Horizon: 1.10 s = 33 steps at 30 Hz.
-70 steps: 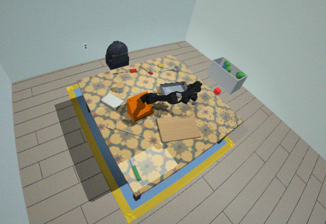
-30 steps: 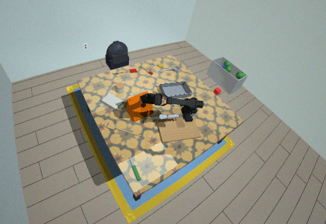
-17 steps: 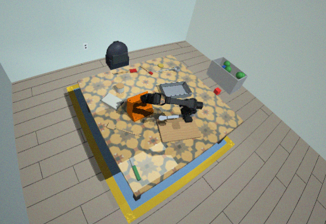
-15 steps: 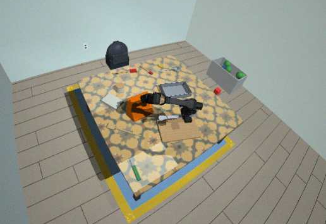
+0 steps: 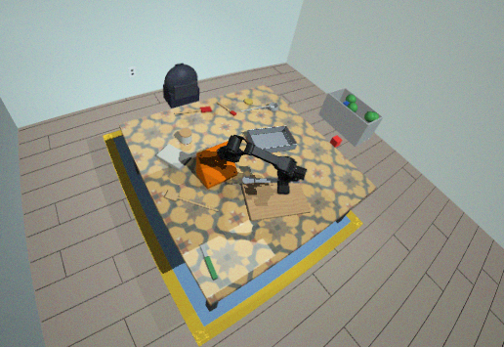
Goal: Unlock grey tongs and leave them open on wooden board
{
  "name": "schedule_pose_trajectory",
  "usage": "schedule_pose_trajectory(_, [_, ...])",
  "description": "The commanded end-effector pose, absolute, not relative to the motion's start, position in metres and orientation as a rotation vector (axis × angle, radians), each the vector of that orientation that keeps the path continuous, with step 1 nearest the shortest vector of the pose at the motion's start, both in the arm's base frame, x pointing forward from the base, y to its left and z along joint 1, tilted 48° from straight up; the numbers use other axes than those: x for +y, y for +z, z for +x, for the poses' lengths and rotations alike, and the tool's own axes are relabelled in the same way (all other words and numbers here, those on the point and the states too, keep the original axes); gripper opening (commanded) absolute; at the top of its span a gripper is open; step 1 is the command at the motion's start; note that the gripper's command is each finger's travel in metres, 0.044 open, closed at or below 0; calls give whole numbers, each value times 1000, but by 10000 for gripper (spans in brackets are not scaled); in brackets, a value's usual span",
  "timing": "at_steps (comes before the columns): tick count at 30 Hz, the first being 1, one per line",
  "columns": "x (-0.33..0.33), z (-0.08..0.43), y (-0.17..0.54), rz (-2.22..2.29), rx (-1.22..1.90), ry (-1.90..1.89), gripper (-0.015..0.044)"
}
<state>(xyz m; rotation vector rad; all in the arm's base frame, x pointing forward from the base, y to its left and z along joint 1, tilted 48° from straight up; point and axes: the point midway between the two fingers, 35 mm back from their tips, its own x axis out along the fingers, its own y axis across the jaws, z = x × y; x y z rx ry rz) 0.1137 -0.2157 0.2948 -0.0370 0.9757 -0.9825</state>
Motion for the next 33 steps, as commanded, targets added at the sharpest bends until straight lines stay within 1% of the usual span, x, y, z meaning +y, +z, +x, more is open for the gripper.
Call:
schedule_pose_trajectory(1, [-215, 113, 296, -25, 893, -958, -150])
schedule_pose_trajectory(15, [-212, 110, 313, -80, 588, -894, -150])
schedule_pose_trajectory(33, [-189, 103, 342, -352, 302, -807, -150])
